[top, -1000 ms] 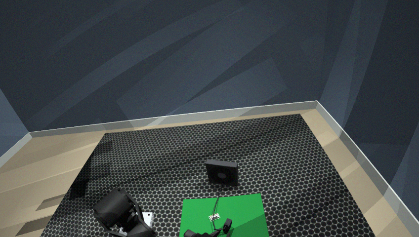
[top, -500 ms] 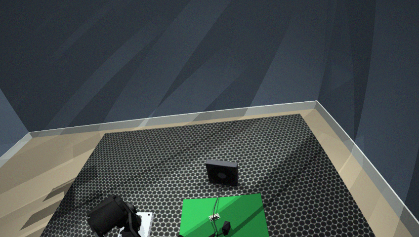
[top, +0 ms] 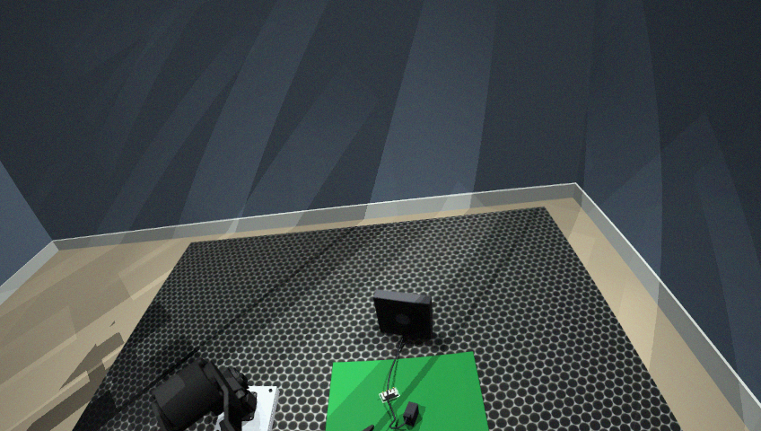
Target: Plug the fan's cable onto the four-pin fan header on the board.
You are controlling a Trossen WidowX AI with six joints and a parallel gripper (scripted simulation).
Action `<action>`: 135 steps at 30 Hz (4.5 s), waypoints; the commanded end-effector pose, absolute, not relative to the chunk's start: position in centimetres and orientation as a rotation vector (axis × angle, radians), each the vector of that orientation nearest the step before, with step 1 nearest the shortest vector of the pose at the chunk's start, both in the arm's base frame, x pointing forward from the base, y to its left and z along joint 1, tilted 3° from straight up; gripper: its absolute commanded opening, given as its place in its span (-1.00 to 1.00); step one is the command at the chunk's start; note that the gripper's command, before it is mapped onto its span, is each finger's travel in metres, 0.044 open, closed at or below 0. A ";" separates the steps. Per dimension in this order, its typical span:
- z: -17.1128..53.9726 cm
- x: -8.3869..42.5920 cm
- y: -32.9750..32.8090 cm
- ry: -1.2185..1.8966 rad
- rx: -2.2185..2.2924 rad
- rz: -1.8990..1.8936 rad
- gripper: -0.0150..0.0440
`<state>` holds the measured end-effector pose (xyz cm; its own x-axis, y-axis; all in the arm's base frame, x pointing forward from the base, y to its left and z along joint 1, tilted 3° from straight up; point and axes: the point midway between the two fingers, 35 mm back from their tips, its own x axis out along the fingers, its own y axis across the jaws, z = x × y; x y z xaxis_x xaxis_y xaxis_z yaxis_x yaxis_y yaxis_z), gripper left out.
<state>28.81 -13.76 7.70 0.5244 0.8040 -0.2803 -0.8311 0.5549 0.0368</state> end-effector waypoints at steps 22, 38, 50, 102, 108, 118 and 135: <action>8.2 28.6 -10.4 0.846 -0.237 1.205 1.00; 9.5 29.2 -10.3 1.215 -0.412 1.085 1.00; 11.5 30.3 -10.7 1.410 -0.558 0.868 1.00; 17.7 35.5 -4.4 0.987 1.456 -1.500 1.00; 17.8 35.6 -4.2 0.919 1.530 -1.572 1.00; 17.8 35.6 -4.2 0.919 1.530 -1.572 1.00; 7.8 35.5 -4.5 0.919 1.530 -1.572 1.00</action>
<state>35.36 -4.38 7.85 -0.0270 -0.0206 -0.9994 0.8863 -0.4629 -0.0145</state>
